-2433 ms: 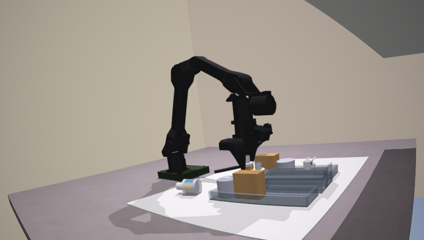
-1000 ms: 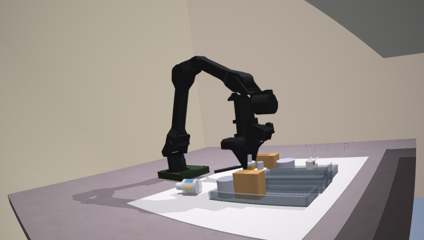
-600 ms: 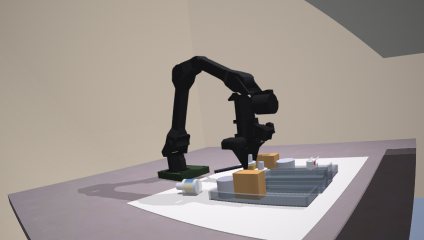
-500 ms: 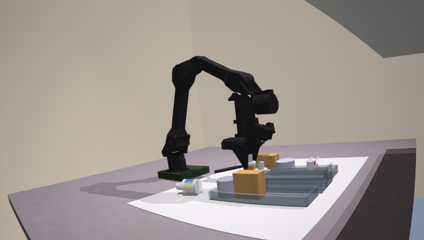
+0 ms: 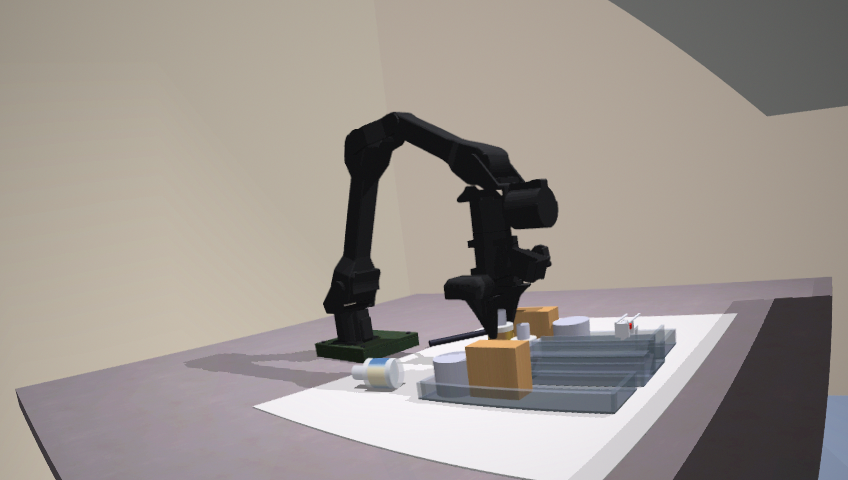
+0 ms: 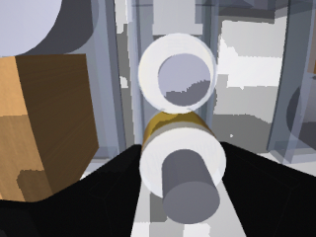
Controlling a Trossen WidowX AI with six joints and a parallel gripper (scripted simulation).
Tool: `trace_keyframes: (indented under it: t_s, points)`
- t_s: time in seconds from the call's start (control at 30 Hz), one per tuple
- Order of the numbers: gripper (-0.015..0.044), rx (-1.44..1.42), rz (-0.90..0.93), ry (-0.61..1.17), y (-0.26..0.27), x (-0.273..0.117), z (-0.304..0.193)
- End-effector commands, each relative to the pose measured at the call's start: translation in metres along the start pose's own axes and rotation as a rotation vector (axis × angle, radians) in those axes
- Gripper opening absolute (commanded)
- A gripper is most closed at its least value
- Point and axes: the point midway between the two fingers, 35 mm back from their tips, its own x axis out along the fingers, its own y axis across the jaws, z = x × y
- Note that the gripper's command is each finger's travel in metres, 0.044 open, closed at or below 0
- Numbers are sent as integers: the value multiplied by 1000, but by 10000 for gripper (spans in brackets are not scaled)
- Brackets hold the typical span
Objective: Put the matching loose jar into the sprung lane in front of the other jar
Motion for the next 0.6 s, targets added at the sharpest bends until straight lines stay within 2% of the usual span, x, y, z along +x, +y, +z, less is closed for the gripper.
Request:
trace_keyframes:
  t_s: [0.0,0.57]
  points:
    - [0,2,1,-24,0,0,6]
    - [0,2,1,-24,0,5,6]
